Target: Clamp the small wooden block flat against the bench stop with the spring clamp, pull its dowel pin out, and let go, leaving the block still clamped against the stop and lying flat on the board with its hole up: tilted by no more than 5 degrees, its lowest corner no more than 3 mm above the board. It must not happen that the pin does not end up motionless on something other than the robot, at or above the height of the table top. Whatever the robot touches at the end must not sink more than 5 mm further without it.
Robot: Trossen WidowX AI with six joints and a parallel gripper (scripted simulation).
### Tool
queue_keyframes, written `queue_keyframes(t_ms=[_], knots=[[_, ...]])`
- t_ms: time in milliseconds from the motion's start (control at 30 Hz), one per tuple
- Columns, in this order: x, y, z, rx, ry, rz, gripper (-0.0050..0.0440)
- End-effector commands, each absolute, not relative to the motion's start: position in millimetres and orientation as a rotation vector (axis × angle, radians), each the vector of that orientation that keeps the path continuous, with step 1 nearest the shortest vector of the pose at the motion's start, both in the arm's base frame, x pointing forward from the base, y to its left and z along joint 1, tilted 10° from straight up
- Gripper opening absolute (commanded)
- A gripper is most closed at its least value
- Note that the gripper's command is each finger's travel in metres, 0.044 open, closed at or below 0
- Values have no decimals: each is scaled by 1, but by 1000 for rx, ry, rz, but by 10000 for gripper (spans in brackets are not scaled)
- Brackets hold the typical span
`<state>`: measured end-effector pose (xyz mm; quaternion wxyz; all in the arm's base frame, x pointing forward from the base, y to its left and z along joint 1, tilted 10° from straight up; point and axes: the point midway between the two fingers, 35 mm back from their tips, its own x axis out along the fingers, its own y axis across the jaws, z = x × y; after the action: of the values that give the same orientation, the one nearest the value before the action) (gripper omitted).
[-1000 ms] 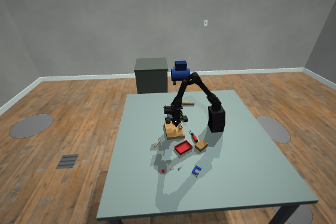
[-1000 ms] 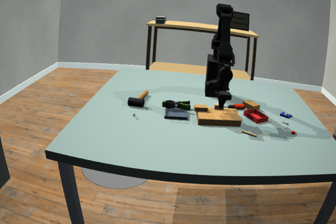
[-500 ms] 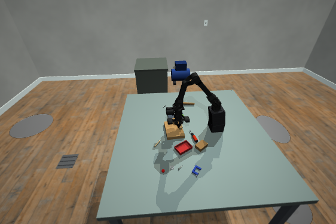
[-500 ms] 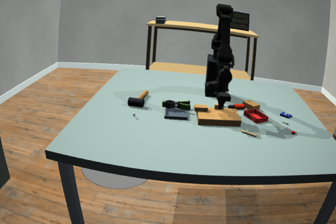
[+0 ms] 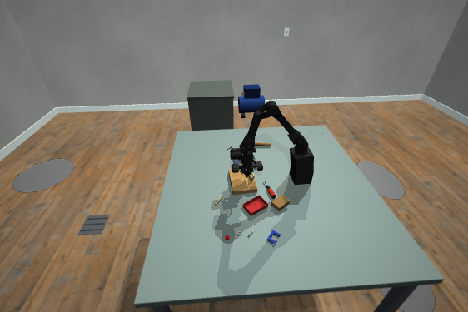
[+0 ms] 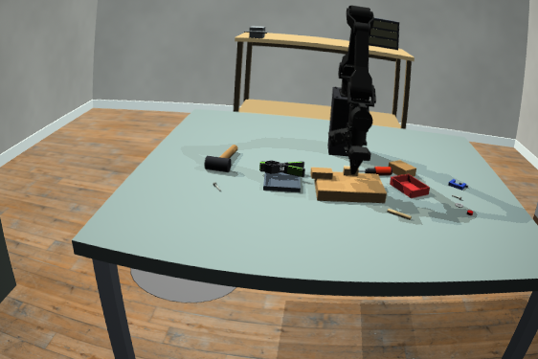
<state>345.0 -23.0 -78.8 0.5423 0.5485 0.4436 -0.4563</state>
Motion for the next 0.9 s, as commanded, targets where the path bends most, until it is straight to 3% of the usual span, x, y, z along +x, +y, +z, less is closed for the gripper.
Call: queue_keyframes(t_ms=[0, 867], knots=[[344, -23, -79, 1302, 1054, -1084, 0], [337, -23, -34, 1297, 1060, -1097, 0]])
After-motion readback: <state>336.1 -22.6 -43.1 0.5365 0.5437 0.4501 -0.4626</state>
